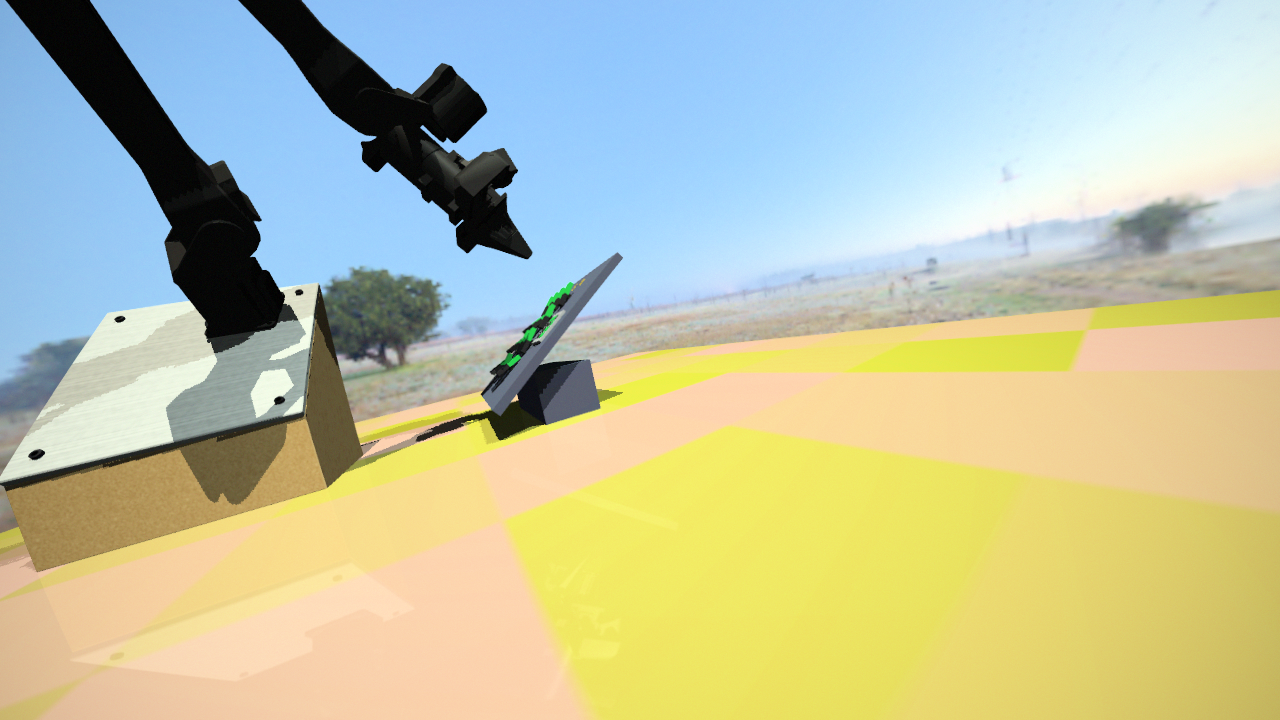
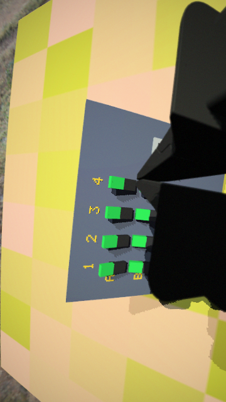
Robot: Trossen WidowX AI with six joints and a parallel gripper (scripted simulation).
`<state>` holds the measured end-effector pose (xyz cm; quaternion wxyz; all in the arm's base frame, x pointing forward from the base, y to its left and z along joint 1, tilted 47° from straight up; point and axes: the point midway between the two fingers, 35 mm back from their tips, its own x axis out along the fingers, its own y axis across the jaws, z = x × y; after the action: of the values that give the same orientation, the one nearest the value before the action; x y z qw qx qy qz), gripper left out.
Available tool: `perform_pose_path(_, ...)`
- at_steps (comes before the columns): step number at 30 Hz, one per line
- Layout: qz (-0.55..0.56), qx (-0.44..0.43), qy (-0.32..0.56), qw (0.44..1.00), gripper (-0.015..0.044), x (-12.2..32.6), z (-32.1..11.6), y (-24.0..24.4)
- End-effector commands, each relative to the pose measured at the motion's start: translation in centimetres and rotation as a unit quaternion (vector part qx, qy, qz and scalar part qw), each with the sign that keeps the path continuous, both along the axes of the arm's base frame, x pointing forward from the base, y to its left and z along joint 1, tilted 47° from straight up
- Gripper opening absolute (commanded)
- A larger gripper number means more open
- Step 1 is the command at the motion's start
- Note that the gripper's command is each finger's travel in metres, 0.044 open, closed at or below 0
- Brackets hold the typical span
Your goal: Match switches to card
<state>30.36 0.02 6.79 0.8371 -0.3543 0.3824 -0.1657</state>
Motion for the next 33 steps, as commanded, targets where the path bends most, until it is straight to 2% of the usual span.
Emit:
perform_pose_path(1,-0.004,-0.002,0.007,1.000,0.0000,1.9,-1.2,-1.4)
perform_pose_path(33,-0.006,-0.002,0.008,1.000,0.0000,4.0,-2.8,-3.2)
